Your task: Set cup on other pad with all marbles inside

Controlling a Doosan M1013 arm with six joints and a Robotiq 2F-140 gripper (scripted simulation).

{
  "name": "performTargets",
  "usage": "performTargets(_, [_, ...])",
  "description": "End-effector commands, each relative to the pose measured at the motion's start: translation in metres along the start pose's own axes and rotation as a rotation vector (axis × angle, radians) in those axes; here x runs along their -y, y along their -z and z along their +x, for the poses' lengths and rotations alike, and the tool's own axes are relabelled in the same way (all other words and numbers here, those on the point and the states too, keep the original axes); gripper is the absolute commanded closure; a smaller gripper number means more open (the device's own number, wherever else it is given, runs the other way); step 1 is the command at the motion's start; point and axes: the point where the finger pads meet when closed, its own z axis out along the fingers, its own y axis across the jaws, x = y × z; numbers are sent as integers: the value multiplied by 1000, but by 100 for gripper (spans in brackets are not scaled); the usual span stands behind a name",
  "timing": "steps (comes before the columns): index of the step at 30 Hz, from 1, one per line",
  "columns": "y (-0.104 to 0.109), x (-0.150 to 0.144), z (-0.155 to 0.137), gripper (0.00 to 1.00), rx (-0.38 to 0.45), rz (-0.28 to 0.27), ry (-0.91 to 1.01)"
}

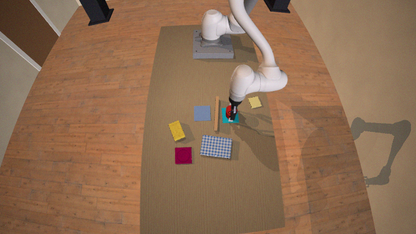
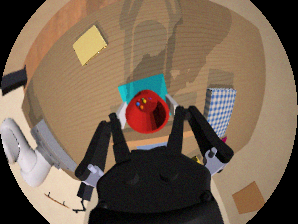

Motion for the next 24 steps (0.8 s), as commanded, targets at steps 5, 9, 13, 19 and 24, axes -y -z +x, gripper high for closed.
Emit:
performTargets(5, [-3, 1, 4, 41, -2, 0, -1])
performTargets(9, [-3, 1, 4, 41, -2, 0, -1])
performTargets(13, [-3, 1, 4, 41, -2, 0, -1])
performTargets(19, [2, 1, 4, 41, -2, 0, -1])
performTargets(24, [9, 1, 3, 41, -2, 0, -1])
